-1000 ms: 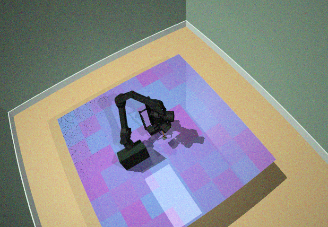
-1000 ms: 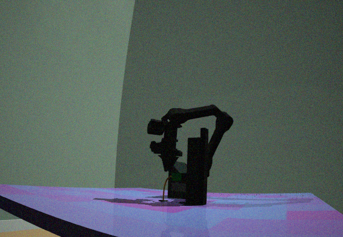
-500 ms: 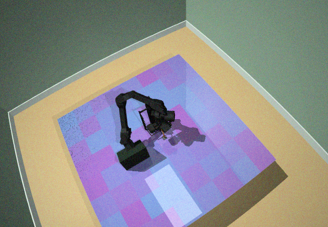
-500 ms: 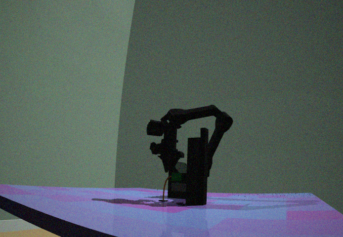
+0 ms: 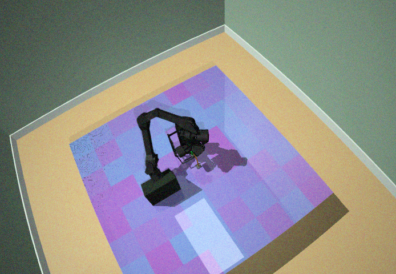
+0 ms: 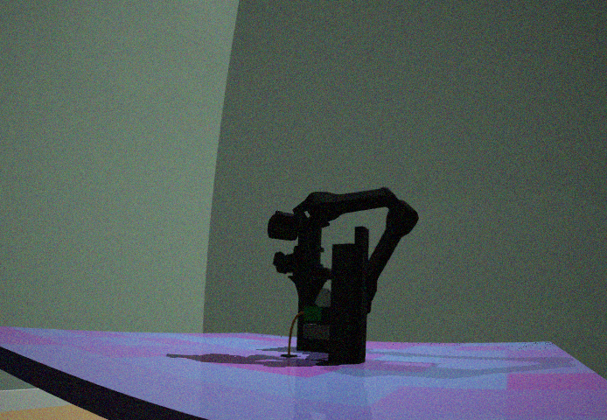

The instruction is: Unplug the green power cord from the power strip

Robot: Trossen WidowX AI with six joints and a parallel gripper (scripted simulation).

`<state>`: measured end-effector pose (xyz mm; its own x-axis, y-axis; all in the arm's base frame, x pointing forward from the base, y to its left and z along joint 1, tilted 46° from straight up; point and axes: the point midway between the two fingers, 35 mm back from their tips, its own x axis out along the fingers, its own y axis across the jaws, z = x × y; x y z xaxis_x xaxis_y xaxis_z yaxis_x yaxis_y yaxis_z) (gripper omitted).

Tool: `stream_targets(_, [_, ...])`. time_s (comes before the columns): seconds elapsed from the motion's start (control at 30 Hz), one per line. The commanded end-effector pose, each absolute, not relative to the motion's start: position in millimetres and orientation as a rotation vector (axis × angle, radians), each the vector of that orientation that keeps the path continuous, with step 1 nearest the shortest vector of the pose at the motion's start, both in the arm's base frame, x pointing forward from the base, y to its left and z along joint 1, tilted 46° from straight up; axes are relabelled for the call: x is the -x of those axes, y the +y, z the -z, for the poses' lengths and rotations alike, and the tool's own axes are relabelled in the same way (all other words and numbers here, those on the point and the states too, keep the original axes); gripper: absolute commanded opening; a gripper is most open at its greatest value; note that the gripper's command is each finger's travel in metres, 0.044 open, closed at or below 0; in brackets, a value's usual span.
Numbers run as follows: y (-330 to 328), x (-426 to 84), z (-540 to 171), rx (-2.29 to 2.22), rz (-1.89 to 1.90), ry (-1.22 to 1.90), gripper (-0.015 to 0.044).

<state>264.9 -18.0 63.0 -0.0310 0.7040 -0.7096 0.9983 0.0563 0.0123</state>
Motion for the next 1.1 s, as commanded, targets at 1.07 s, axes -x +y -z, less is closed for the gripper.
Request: stream_targets(1.07, [-4, -264, -63, -1.702, 0.694, 1.794, 0.0])
